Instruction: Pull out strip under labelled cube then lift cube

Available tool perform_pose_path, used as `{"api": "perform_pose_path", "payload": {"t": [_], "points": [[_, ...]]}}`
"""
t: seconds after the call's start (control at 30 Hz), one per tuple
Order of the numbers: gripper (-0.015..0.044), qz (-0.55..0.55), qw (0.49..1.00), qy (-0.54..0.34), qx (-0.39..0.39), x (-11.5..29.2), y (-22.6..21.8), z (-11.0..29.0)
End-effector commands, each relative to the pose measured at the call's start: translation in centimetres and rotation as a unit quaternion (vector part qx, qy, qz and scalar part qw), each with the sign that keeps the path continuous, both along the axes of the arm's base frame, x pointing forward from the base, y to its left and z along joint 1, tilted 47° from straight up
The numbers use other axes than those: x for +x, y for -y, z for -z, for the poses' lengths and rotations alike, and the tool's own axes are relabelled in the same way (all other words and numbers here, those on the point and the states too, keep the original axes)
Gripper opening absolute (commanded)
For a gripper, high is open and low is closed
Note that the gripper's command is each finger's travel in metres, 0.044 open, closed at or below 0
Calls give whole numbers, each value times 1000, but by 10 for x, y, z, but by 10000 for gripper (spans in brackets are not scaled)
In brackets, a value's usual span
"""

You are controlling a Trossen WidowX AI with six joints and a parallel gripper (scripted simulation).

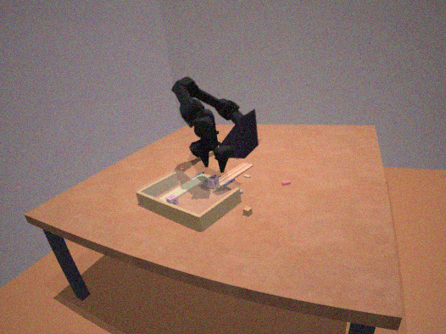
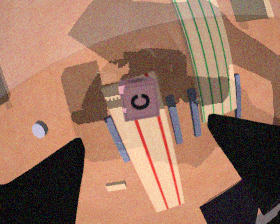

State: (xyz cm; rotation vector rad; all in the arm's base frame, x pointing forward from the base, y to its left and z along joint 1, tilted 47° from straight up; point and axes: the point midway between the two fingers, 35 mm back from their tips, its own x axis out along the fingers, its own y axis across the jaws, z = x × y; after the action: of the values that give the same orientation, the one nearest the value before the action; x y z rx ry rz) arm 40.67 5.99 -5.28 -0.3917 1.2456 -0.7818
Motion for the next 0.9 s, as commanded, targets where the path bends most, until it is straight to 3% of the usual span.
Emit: {"api": "perform_pose_path", "payload": {"t": [0.0,0.23,0.87], "points": [[440,-2,1000,1,-2,11,0,-5],[256,-2,1000,1,-1,13,6,1],[250,-2,1000,1,-2,17,29,22]]}}
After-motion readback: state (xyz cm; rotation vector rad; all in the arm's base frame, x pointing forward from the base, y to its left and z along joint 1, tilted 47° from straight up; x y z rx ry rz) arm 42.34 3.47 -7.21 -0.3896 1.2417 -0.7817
